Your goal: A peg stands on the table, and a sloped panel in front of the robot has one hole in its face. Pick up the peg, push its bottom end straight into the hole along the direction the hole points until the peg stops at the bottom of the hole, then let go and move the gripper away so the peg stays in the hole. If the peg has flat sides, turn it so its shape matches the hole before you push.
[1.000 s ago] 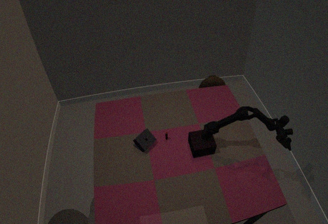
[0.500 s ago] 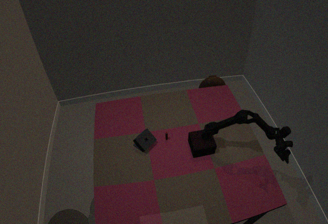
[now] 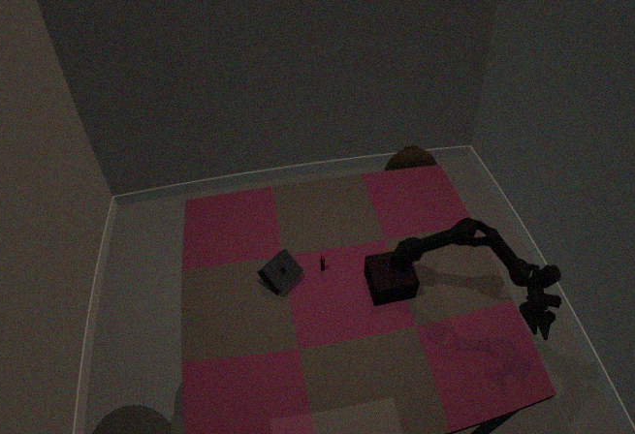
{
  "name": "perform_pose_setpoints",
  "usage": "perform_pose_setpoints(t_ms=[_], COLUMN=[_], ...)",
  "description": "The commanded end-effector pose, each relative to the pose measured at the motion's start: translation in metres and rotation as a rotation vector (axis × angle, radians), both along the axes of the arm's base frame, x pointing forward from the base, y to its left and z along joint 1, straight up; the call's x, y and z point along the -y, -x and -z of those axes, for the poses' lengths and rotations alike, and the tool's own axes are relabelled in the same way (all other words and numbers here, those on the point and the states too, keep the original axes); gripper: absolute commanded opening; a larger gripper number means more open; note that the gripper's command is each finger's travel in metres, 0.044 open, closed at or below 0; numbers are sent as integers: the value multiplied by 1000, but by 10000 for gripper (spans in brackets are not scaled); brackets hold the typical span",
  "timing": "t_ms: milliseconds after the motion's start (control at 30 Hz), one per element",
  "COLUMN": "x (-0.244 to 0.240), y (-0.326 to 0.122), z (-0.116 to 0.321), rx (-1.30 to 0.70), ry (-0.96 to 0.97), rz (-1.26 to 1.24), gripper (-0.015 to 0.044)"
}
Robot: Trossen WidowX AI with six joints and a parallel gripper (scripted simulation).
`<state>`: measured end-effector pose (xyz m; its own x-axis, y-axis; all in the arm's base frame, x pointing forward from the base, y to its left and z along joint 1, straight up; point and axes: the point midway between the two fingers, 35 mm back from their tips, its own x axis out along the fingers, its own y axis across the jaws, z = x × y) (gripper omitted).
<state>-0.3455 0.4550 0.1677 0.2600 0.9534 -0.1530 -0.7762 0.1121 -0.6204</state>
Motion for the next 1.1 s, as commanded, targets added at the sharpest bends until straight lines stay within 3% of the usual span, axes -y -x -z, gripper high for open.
perform_pose_setpoints(t_ms=[0,467,1067], x=[-8,-51,-74], y=[-17,-100,-214], z=[-1,6,10], rx=[-25,-37,-30], ry=[-1,49,112], rz=[28,149,327], gripper=[440,440,440])
